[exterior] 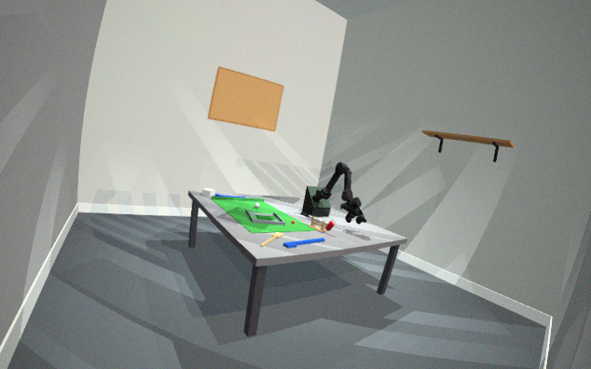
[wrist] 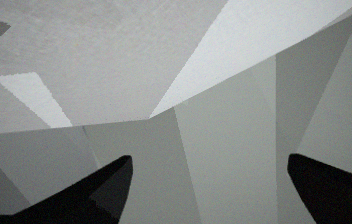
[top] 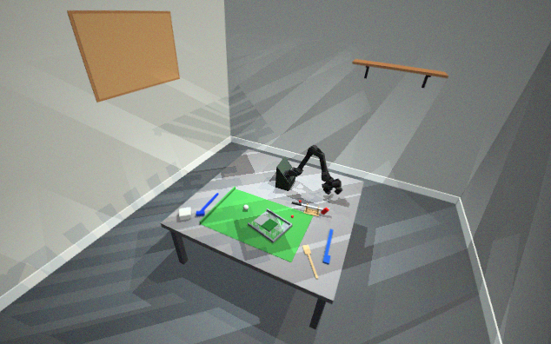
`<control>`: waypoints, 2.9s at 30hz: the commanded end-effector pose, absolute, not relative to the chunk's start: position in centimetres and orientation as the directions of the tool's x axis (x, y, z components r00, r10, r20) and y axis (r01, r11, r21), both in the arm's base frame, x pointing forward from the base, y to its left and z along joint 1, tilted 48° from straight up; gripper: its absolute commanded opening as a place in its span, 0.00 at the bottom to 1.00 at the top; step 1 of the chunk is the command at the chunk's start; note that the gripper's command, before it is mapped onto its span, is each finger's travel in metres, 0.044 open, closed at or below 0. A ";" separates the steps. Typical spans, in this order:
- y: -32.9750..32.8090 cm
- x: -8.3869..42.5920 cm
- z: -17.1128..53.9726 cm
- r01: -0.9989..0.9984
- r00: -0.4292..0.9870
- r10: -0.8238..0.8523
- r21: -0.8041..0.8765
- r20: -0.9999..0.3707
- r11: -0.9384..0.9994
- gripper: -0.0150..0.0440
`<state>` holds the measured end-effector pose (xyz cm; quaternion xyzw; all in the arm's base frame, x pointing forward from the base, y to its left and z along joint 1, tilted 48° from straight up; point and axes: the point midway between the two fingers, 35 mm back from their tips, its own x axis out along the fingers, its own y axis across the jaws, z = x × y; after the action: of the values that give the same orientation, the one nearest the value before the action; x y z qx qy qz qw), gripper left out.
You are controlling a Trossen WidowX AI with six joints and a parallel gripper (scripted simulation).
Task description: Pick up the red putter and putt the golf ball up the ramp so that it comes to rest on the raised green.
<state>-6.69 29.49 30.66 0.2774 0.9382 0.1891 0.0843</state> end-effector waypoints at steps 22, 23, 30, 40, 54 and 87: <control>31.4 2.5 28.5 0.474 -0.594 0.794 0.742 -0.127 0.474 1.00; 31.4 3.2 28.5 0.475 -0.573 0.809 0.751 -0.131 0.458 1.00; 30.5 9.7 28.1 0.451 -0.345 0.924 0.834 -0.165 0.318 1.00; 24.7 22.6 25.0 0.536 0.146 0.949 0.829 -0.280 0.162 1.00; 21.6 28.1 24.6 0.050 0.229 0.920 0.947 -0.319 0.316 1.00; 18.4 28.1 19.9 -0.558 0.162 0.887 0.701 -0.432 0.443 1.00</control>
<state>21.43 21.98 22.67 0.2342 0.4500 0.5997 0.6189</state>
